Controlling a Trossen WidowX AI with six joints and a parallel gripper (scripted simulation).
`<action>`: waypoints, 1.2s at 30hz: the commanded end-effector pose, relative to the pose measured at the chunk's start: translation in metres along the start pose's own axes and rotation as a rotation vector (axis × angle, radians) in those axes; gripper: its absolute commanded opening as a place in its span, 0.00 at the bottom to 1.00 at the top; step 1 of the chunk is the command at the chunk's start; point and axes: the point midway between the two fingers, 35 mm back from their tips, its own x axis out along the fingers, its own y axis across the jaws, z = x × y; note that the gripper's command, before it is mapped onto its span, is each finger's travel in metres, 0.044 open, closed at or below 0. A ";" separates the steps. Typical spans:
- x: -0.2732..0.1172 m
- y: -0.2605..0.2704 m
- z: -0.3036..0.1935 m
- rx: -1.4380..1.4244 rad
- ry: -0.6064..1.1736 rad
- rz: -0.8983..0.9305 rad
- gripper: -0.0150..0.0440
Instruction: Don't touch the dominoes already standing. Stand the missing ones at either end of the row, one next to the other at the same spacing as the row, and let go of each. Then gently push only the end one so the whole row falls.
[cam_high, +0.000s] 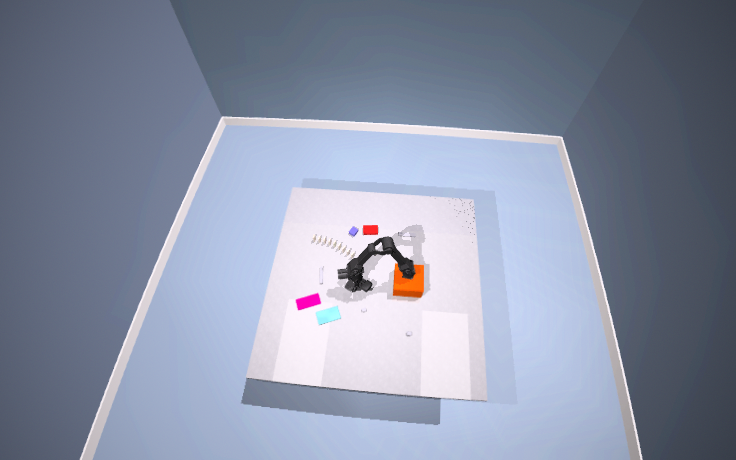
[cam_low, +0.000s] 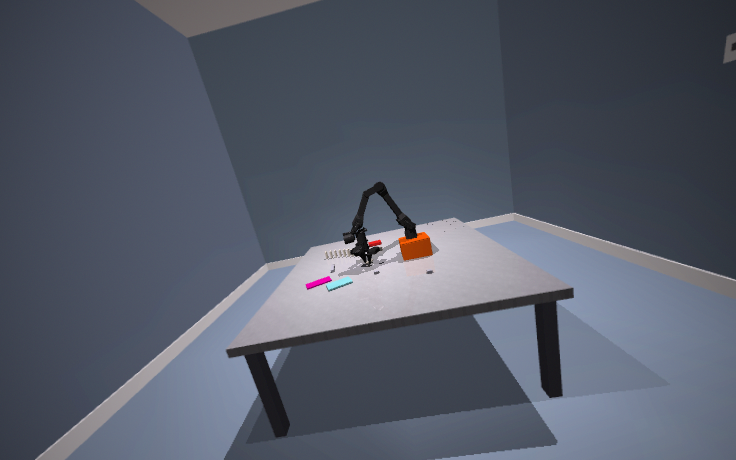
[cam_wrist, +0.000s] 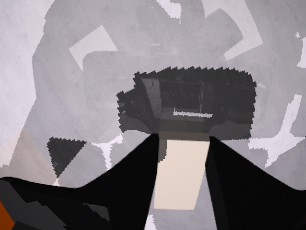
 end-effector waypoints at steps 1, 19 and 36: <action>-0.039 -0.001 0.005 0.002 -0.015 -0.015 0.44; -0.152 0.007 -0.012 -0.023 -0.015 -0.015 0.44; -0.100 -0.009 0.011 0.090 -0.463 0.133 0.44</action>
